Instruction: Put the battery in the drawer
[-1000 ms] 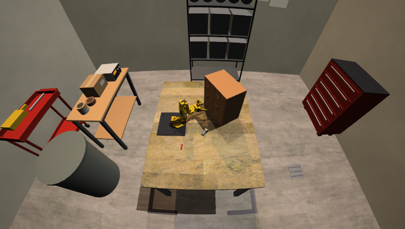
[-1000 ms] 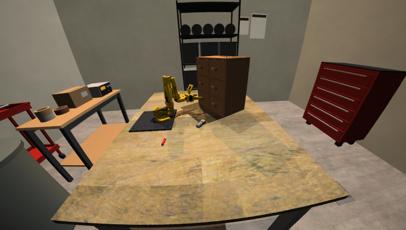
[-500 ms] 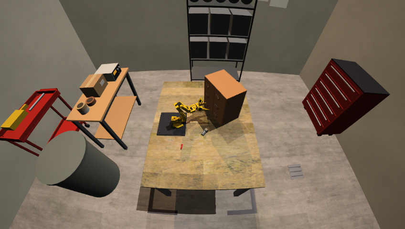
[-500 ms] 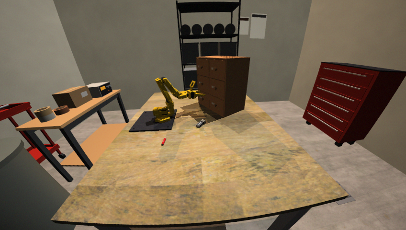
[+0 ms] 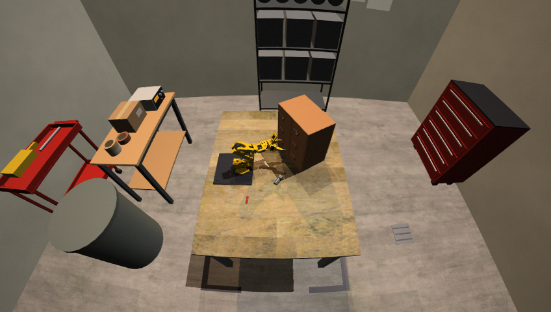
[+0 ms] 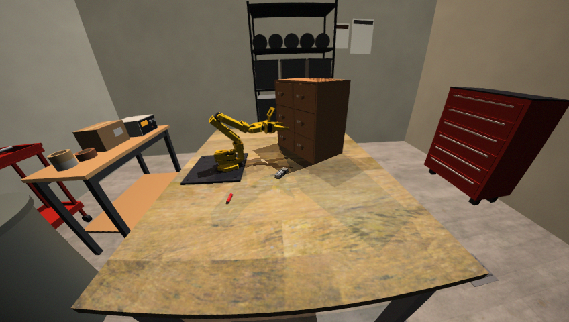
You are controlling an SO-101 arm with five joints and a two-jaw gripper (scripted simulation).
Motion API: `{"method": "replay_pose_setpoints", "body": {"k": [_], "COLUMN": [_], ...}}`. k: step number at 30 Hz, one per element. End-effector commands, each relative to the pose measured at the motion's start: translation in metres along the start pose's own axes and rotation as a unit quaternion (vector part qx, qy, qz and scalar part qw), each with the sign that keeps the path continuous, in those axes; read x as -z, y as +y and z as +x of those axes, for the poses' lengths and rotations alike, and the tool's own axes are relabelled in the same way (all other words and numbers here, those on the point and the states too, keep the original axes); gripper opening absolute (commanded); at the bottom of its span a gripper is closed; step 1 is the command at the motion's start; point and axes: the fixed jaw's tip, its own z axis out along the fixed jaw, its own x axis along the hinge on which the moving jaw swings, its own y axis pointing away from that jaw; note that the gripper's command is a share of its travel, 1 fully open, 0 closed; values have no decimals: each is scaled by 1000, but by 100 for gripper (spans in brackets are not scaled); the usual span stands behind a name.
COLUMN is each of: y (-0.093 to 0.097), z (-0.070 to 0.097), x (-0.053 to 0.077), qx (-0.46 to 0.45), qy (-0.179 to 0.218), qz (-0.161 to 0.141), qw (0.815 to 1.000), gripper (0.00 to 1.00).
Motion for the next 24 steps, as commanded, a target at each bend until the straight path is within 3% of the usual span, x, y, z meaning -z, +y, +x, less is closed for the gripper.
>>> {"method": "replay_pose_setpoints", "body": {"k": [1, 8, 18, 24], "y": [-10, -20, -39, -39], "z": [-12, -23, -42, -42], "x": [3, 10, 29, 29], "qx": [-4, -5, -5, -5], "qy": [-1, -5, -12, -12], "qz": [19, 42, 87, 87], "qw": [1000, 999, 996, 996], "gripper": [50, 50, 50, 50]}}
